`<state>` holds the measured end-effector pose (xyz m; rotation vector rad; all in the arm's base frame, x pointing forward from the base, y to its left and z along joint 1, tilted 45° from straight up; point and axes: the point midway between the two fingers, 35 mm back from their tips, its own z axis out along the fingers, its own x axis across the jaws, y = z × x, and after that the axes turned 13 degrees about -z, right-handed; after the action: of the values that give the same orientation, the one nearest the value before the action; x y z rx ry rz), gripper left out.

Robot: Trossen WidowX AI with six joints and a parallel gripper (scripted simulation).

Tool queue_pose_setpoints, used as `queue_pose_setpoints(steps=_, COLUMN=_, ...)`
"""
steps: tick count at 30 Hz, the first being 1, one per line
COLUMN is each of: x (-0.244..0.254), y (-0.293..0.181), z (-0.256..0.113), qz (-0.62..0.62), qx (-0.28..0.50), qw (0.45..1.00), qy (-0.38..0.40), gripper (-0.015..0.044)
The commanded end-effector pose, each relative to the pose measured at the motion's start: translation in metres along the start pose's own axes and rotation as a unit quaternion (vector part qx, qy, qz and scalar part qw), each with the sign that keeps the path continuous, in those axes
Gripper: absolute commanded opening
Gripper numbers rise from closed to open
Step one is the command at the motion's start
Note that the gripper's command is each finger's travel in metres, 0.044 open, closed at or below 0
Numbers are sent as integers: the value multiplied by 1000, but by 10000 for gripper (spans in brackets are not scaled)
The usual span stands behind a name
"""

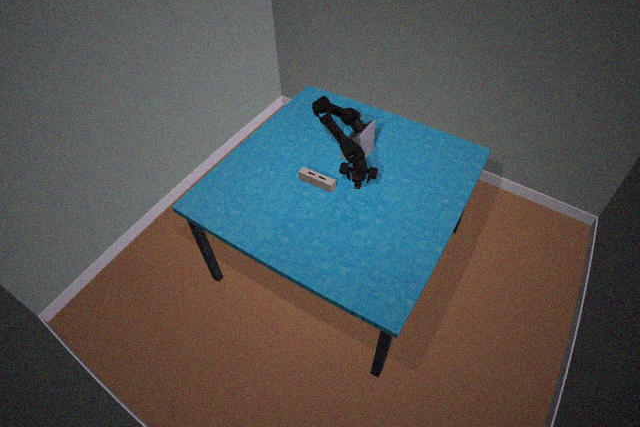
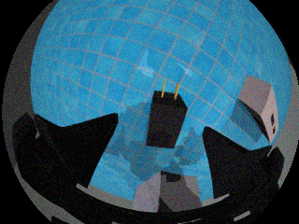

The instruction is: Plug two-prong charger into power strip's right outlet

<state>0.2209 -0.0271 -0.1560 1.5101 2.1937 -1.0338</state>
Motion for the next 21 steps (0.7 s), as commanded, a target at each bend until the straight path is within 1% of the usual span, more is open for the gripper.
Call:
queue_pose_setpoints(steps=1, x=-1, y=-2, z=8, qz=-2, qx=3, qw=1000, qy=-3, gripper=440)
queue_pose_setpoints(steps=16, x=-1, y=-2, z=27, qz=-2, qx=4, qw=1000, qy=-4, gripper=440)
queue_pose_setpoints(steps=21, x=-1, y=0, z=25, qz=0, qx=2, qw=1000, qy=-1, gripper=309)
